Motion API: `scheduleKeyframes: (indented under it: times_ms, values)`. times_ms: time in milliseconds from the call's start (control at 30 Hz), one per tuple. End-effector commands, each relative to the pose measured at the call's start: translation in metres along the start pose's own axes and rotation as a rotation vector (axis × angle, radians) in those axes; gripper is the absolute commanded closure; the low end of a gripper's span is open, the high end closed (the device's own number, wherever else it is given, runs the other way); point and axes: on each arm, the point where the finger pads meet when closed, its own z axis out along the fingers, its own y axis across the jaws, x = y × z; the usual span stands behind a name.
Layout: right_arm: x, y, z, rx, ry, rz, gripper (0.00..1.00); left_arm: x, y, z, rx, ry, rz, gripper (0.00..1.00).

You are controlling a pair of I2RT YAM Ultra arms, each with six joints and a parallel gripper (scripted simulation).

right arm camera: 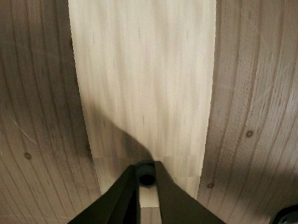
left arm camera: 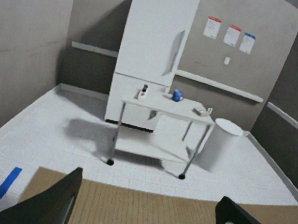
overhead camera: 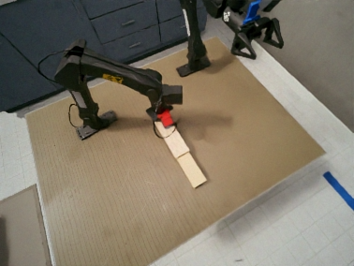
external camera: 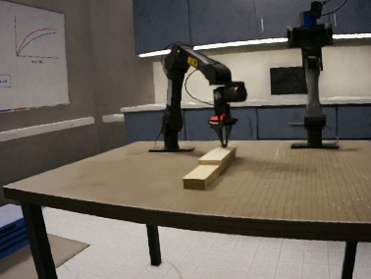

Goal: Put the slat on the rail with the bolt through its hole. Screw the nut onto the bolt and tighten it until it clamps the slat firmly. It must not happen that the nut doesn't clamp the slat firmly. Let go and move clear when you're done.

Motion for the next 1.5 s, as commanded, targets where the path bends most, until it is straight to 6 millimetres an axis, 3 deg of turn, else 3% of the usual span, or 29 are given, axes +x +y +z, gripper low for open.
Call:
scheduleKeyframes:
  times_ms: [0,1467]
  values:
    - [-0.0016,0.0021,-0.0022,-0.009,-0.007,0.0,0.88,-0.0046,0.0,-0.001,0.0,-0.012,0.0,0.0]
    - [-0.0016,0.0021,0.0032,-0.004,-0.004,0.0,0.88,-0.0046,0.0,-0.001,0.0,-0.012,0.0,0.0]
